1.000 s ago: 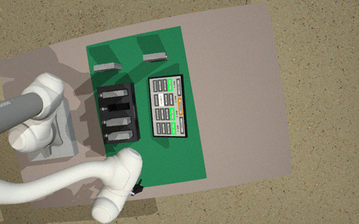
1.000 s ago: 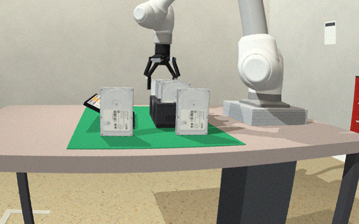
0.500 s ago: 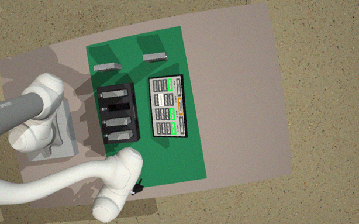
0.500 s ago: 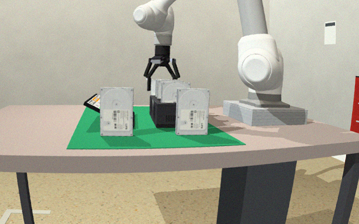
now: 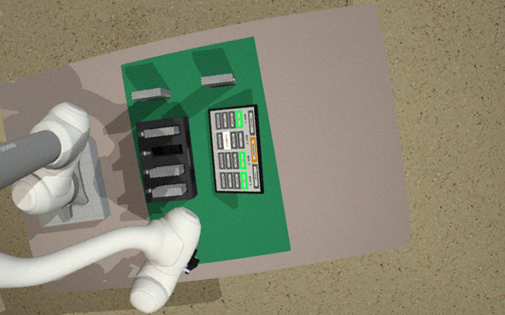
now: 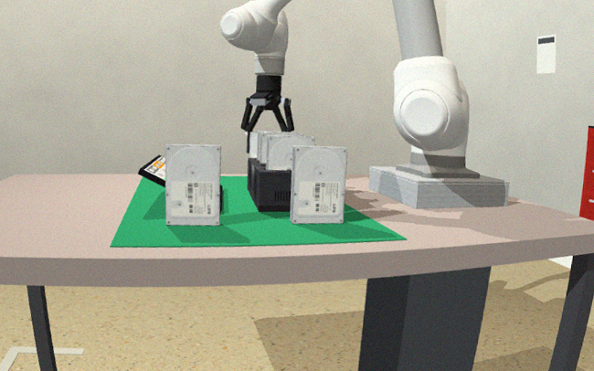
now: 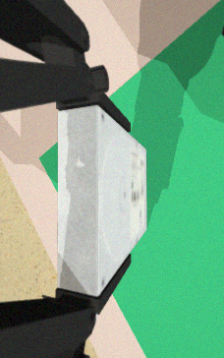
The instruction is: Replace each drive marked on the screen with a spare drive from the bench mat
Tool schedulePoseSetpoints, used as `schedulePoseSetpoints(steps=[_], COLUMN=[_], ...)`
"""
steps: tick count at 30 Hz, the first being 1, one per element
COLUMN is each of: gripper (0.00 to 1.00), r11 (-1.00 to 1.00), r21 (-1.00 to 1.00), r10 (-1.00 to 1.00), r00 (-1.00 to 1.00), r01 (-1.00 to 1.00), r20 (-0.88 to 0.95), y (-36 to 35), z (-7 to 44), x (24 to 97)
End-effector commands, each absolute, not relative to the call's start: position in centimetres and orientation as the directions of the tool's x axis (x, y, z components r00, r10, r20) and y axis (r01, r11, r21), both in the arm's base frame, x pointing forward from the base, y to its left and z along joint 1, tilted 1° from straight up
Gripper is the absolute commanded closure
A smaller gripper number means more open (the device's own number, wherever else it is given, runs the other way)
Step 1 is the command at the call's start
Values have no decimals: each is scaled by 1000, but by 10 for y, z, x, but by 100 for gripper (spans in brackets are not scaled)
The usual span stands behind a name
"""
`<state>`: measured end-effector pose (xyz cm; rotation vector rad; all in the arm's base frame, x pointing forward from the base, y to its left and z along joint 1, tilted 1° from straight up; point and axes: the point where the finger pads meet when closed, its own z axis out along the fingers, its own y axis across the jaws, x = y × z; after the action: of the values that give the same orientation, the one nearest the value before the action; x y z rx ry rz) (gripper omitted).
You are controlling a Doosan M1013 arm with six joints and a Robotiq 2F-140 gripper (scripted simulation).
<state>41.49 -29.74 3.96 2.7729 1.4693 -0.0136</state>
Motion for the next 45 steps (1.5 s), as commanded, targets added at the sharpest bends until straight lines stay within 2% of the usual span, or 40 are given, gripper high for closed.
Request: schedulePoseSetpoints(steps=[1,35,36,45], gripper=[27,30,90,90], r11=[-562,-562,-562,-562], r21=[0,0,0,0], r10=[827,827,827,827], r00=[562,562,562,562], r01=[827,827,827,827], r20=[-9,-9,-9,-9], y=[-298,-297,-297,-297], z=[40,43,43,43], x=[415,415,415,415])
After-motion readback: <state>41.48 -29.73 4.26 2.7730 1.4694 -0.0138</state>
